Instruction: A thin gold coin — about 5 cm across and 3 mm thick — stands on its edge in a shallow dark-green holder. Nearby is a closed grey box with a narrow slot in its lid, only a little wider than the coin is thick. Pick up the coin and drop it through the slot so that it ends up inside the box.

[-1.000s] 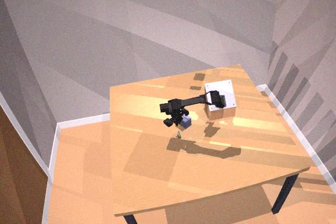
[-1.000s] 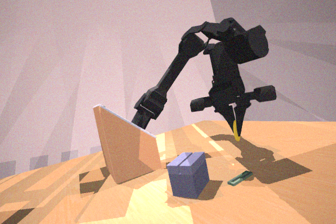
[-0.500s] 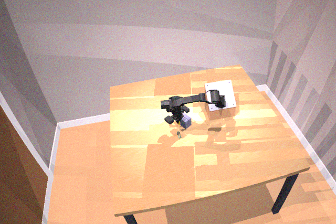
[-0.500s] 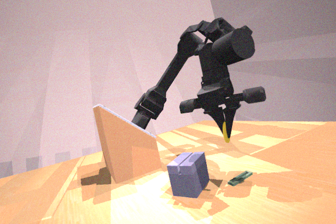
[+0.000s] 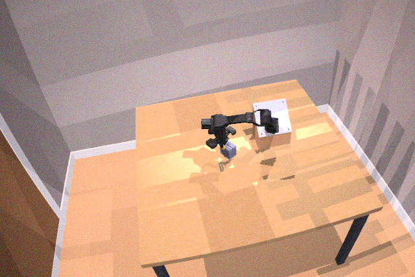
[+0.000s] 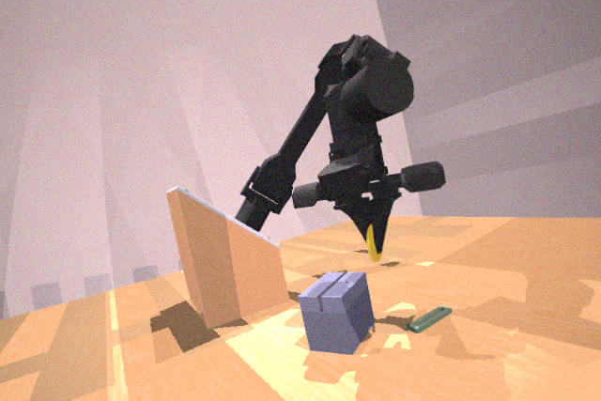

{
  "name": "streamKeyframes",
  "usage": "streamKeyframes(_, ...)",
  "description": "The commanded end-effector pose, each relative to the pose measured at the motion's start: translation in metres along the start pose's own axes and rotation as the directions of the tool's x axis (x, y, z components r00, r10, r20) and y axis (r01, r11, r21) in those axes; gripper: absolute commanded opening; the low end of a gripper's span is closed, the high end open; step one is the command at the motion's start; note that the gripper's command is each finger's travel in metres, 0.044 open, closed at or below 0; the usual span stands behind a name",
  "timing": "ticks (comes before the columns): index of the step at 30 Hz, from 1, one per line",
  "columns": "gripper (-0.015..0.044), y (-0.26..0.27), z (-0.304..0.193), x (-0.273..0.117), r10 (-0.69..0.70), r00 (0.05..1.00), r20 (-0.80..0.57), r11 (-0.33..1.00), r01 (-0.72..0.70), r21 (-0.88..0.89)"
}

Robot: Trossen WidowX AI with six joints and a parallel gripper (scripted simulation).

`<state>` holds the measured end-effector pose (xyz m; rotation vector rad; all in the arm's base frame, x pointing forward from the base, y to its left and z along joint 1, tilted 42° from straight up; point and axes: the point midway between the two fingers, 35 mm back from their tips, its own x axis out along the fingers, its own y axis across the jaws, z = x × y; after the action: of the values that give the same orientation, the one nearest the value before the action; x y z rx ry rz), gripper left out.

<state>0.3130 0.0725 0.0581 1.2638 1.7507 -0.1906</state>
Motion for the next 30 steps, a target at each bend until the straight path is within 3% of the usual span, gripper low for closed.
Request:
streamKeyframes(1,0.0000,-0.009,0.003,0.001,-0.005,1.000,0.001,1.000,0.005,-0.005)
streamKeyframes(30,0.0000,-0.058,0.018,0.002,0.004,1.000,-0.007,1.000,-0.004,0.006)
